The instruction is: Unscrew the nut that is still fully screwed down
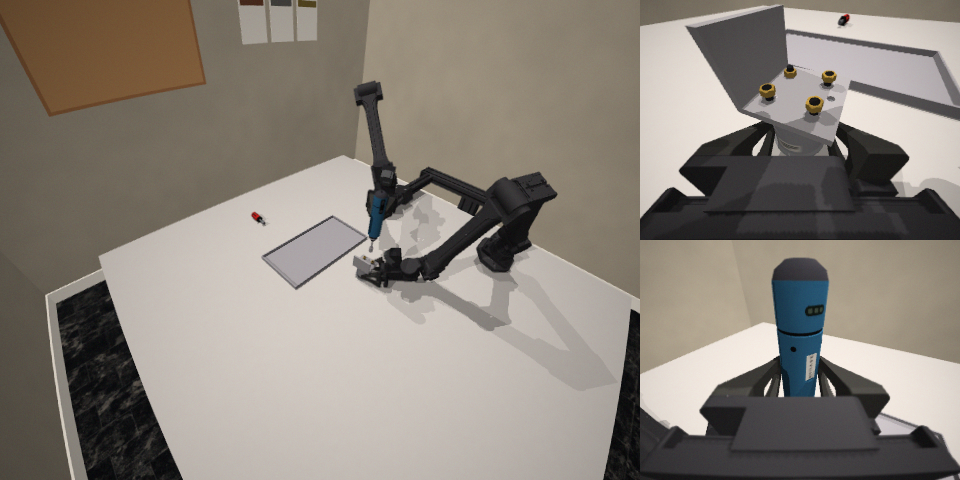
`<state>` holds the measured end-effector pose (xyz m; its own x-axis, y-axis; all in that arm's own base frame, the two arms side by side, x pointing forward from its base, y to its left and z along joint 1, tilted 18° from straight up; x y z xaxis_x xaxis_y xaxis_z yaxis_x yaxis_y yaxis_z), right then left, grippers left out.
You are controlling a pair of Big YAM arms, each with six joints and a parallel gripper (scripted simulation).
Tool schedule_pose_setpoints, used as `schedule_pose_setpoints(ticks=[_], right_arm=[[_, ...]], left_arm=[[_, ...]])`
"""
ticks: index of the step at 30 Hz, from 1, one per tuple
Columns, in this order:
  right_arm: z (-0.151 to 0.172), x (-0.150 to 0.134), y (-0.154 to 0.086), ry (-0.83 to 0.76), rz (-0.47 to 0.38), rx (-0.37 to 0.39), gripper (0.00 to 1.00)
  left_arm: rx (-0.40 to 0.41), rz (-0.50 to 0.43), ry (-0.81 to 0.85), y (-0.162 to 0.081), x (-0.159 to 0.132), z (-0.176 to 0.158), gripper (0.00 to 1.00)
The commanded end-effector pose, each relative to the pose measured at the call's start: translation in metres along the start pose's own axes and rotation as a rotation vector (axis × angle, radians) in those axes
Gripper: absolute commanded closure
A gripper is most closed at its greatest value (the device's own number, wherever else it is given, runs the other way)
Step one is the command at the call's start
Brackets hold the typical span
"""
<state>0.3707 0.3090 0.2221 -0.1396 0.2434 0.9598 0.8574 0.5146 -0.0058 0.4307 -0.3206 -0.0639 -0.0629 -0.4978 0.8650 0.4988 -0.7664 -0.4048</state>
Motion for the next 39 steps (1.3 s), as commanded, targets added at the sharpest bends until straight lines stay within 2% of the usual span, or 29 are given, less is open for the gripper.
schedule_pose_setpoints(ticks=[1, 15, 20, 22, 26, 30, 33, 37, 39], right_arm=[[-0.012, 0.056, 0.023, 0.042, -0.135, -0.036, 0.58], [-0.030, 0.052, 0.017, 0.042, -0.147, -0.047, 0.58], [-0.020, 0.055, 0.015, 0.041, -0.153, -0.026, 0.58], [-0.032, 0.050, 0.016, 0.035, -0.147, -0.048, 0.58], [-0.036, 0.046, 0.014, 0.034, -0.145, -0.047, 0.58], [-0.032, 0.021, 0.000, 0.029, -0.100, -0.026, 0.58], [-0.037, 0.039, 0.009, 0.035, -0.140, -0.036, 0.58], [-0.033, 0.043, 0.010, 0.035, -0.147, -0.028, 0.58], [-0.041, 0.026, 0.004, 0.026, -0.117, -0.038, 0.58]], left_arm=[[0.008, -0.016, 0.009, 0.004, 0.007, 0.005, 0.41], [0.008, -0.016, 0.009, 0.004, 0.007, 0.005, 0.41], [0.008, -0.016, 0.009, 0.004, 0.007, 0.005, 0.41], [0.008, -0.016, 0.009, 0.004, 0.007, 0.005, 0.41], [0.008, -0.016, 0.009, 0.004, 0.007, 0.005, 0.41], [0.008, -0.016, 0.009, 0.004, 0.007, 0.005, 0.41], [0.008, -0.016, 0.009, 0.004, 0.007, 0.005, 0.41], [0.008, -0.016, 0.009, 0.004, 0.007, 0.005, 0.41], [0.008, -0.016, 0.009, 0.004, 0.007, 0.005, 0.41]])
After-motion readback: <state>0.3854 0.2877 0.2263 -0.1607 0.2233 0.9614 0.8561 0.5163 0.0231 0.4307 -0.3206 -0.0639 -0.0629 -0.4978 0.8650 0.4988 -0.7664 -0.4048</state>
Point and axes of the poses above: on each arm, the point where the finger pads meet when closed, its own y axis out along the fingers, its own z axis across the jaws, x = y × z, the point moved 2 cm from there along -y, back along the fingers, and after that the axes turned 2 degrees about y, right-handed, at the moved point
